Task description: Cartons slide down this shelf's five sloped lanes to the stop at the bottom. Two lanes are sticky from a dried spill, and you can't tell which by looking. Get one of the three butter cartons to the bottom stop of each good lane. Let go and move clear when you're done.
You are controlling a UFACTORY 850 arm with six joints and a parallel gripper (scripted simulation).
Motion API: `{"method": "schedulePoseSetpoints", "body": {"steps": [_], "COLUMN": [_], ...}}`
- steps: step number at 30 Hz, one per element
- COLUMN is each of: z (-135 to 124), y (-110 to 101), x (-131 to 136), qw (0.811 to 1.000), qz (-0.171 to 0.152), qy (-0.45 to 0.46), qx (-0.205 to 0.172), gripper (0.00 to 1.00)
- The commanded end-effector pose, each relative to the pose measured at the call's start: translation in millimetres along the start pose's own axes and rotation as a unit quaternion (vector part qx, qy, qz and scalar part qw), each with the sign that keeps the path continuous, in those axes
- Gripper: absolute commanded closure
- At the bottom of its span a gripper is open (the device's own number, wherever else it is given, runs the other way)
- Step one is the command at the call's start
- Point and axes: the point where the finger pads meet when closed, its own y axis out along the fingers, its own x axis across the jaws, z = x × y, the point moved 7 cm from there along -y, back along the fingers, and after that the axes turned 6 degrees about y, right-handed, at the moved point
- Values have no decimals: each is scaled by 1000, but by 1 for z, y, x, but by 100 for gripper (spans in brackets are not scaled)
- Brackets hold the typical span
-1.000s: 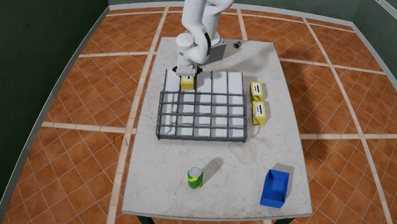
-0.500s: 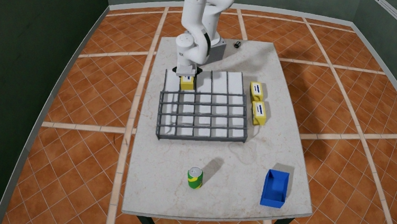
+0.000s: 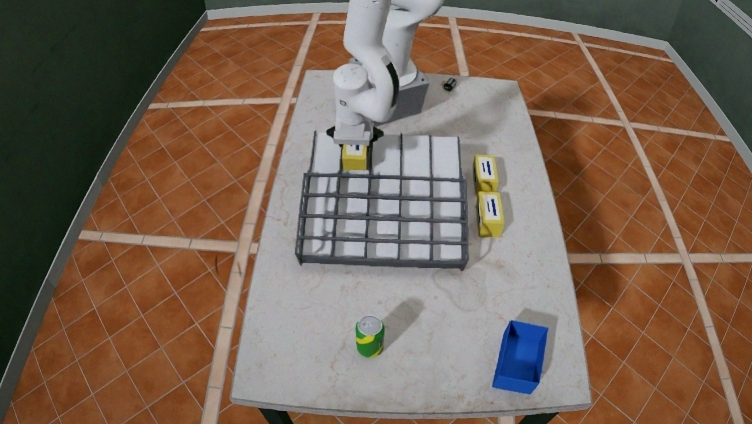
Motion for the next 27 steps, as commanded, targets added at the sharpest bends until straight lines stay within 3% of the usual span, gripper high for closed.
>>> {"method": "schedulePoseSetpoints", "body": {"steps": [1,27], "z": [1,0], "y": [0,2], "x": [0,0], "qw": [1000,1000], "qz": [0,0], "qy": [0,0], "qx": [1,1], "gripper": [100,100]}}
